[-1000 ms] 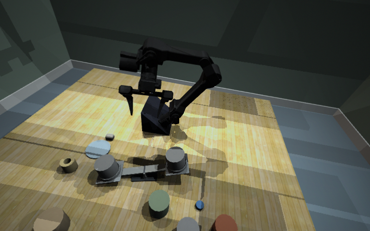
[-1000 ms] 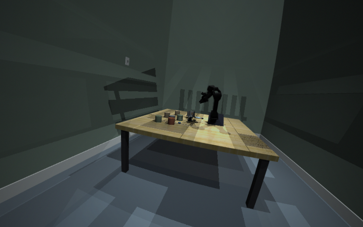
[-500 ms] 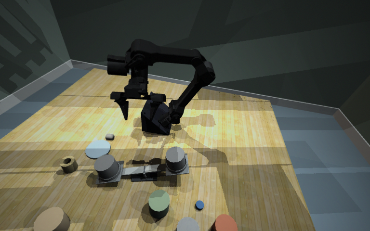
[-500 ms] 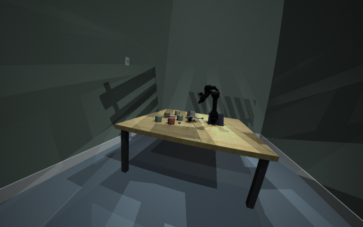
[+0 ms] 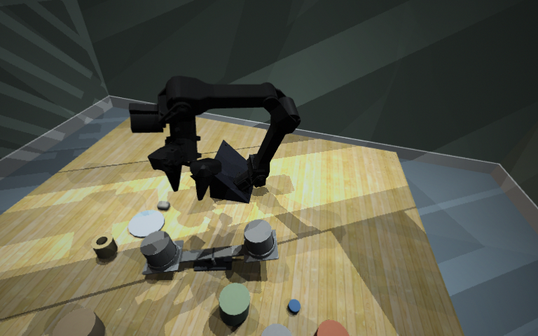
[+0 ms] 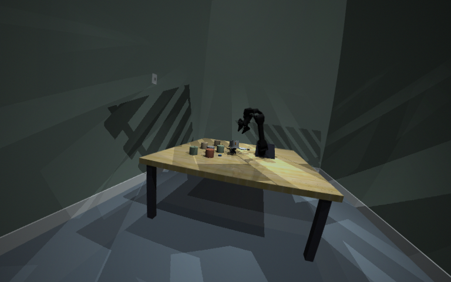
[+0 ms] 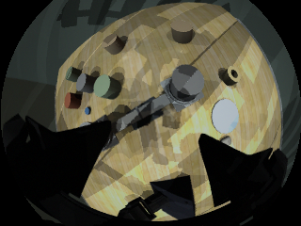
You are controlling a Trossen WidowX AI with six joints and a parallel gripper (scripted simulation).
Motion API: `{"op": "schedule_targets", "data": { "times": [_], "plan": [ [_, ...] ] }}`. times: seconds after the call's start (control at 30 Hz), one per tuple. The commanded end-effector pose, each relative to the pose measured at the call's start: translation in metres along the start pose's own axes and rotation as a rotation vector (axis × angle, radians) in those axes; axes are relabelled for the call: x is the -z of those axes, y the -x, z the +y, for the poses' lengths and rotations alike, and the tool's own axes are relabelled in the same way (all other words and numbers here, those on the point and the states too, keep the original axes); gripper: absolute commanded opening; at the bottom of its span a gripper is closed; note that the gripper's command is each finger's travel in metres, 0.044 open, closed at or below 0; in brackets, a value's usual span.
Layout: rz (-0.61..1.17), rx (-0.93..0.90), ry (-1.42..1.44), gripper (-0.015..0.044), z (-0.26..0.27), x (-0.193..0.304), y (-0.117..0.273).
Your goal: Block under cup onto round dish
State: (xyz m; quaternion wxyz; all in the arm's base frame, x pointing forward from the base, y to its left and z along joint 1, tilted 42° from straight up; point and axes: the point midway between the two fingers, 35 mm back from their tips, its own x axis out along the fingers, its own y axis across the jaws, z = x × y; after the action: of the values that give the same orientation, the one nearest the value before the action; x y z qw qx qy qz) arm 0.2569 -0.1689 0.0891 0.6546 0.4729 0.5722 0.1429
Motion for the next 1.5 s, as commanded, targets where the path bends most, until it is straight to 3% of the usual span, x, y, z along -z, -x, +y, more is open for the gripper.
{"op": "schedule_targets", "data": {
  "times": [0.0, 0.8, 1.47],
  "plan": [
    [0.041, 0.041, -0.112, 0.0440, -0.005, -0.013, -0.009],
    [0.148, 0.388, -0.824, 0.0440, -0.032, -0.076, -0.093],
    [0.146, 0.399, -0.844, 0.0440, -0.039, -0.072, -0.114]
  ]
}}
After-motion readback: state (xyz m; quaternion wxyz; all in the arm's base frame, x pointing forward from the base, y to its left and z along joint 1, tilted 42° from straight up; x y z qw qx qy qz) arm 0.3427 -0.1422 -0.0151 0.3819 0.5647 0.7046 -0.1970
